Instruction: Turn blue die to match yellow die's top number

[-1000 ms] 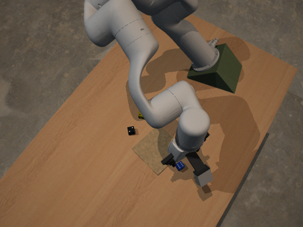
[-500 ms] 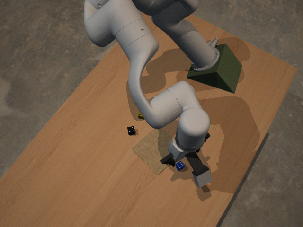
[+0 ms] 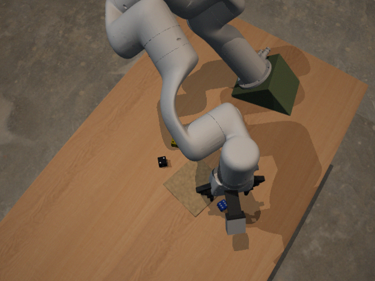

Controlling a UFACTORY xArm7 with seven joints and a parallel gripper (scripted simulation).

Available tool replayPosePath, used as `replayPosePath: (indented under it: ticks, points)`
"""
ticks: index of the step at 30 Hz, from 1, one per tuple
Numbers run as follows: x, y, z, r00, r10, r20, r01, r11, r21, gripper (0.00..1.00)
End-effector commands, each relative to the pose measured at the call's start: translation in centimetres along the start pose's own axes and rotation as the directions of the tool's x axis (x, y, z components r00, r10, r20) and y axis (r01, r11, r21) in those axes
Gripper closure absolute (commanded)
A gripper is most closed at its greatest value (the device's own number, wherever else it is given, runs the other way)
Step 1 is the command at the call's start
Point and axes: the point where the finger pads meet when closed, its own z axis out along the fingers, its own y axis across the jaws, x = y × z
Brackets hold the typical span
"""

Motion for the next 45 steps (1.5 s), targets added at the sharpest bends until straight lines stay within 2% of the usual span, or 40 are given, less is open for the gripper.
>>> replayPosePath:
  ticks: [1, 6, 9, 11, 13, 20, 21, 26, 28, 30, 32, 34, 35, 36, 38, 40, 41, 43, 45]
  points:
    - [0.1, -0.1, 0.1, 0.988, 0.155, -0.007, -0.155, 0.988, -0.004, 0.00]
    - [0.1, -0.2, 0.4, 0.958, 0.287, -0.006, -0.287, 0.958, -0.002, 0.00]
    - [0.1, -0.3, 0.6, 0.920, 0.393, -0.005, -0.393, 0.920, -0.001, 0.00]
    - [0.1, -0.3, 0.6, 0.920, 0.393, -0.005, -0.393, 0.920, -0.001, 0.00]
    - [0.1, -0.3, 0.8, 0.872, 0.490, -0.004, -0.490, 0.872, 0.000, 0.00]
    - [0.1, -0.3, 1.1, 0.780, 0.626, -0.002, -0.626, 0.780, 0.000, 0.00]
    - [0.1, -0.4, 1.2, 0.745, 0.667, -0.002, -0.667, 0.745, 0.000, 0.00]
    - [0.1, -0.4, 1.4, 0.640, 0.769, -0.001, -0.769, 0.640, 0.000, 0.00]
    - [0.1, -0.4, 1.4, 0.640, 0.769, -0.001, -0.769, 0.640, 0.000, 0.00]
    - [0.1, -0.4, 1.6, 0.551, 0.834, -0.001, -0.834, 0.551, 0.000, 0.00]
    - [0.1, -0.4, 1.7, 0.526, 0.851, -0.001, -0.851, 0.526, 0.000, 0.00]
    - [0.1, -0.4, 1.8, 0.459, 0.888, -0.001, -0.888, 0.459, 0.000, 0.00]
    - [0.1, -0.4, 1.8, 0.450, 0.893, -0.001, -0.893, 0.450, 0.000, 0.00]
    - [0.1, -0.4, 1.9, 0.406, 0.914, 0.000, -0.914, 0.406, 0.000, 0.00]
    - [0.1, -0.4, 1.9, 0.370, 0.929, 0.000, -0.929, 0.370, 0.000, 0.00]
    - [0.1, -0.4, 2.1, 0.298, 0.955, -0.001, -0.955, 0.298, 0.000, 0.00]
    - [0.1, -0.4, 2.1, 0.287, 0.958, -0.001, -0.958, 0.287, 0.000, 0.00]
    - [0.1, -0.3, 2.2, 0.213, 0.977, -0.001, -0.977, 0.213, 0.000, 0.00]
    - [0.1, -0.3, 2.2, 0.213, 0.977, -0.001, -0.977, 0.213, 0.000, 0.00]
